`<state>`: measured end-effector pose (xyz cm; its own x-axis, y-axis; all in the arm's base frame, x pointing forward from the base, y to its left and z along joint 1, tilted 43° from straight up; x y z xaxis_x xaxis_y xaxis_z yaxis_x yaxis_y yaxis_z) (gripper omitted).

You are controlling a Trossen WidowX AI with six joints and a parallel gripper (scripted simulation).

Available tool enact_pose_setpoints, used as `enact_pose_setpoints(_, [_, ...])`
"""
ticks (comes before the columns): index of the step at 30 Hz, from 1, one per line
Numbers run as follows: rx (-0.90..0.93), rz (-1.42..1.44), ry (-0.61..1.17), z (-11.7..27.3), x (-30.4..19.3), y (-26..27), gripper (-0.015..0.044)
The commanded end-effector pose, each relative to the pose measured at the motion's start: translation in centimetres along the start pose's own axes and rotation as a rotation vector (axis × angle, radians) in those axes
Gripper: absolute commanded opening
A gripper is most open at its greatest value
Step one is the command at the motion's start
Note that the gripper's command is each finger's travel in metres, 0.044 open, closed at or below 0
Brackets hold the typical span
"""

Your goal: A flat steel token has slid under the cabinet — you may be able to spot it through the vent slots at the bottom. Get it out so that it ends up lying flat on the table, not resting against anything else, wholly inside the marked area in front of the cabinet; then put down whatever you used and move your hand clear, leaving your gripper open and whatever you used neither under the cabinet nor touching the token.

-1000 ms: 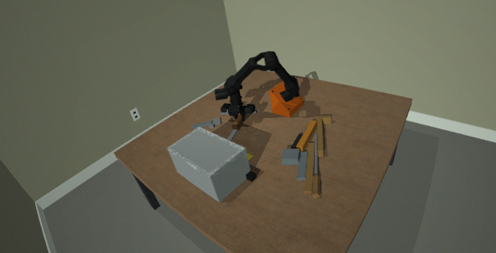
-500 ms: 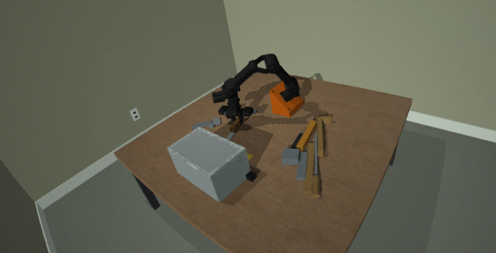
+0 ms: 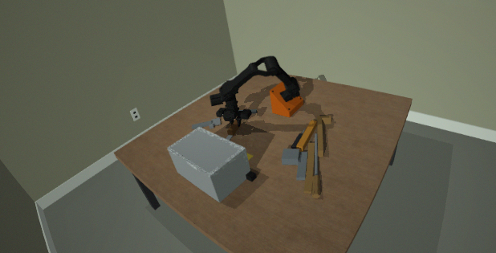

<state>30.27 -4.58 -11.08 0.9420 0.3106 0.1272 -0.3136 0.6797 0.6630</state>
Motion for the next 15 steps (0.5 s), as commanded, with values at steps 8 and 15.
enact_pose_setpoints(8, [0.000,0.001,-0.004,0.0,1.9,0.2,0.0000])
enact_pose_setpoints(15, [0.000,0.002,-0.005,0.0,2.9,0.4,0.0000])
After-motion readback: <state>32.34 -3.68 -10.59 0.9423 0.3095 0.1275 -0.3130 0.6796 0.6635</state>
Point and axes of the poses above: the point midway between the two fingers, 35 mm back from their tips, its own z axis back along the fingers, its own y axis across the jaws, x = y × z, the point moved 3 cm from there along z, back along the fingers, and after that the axes turned 8 degrees about -z, right-handed, at the moved point
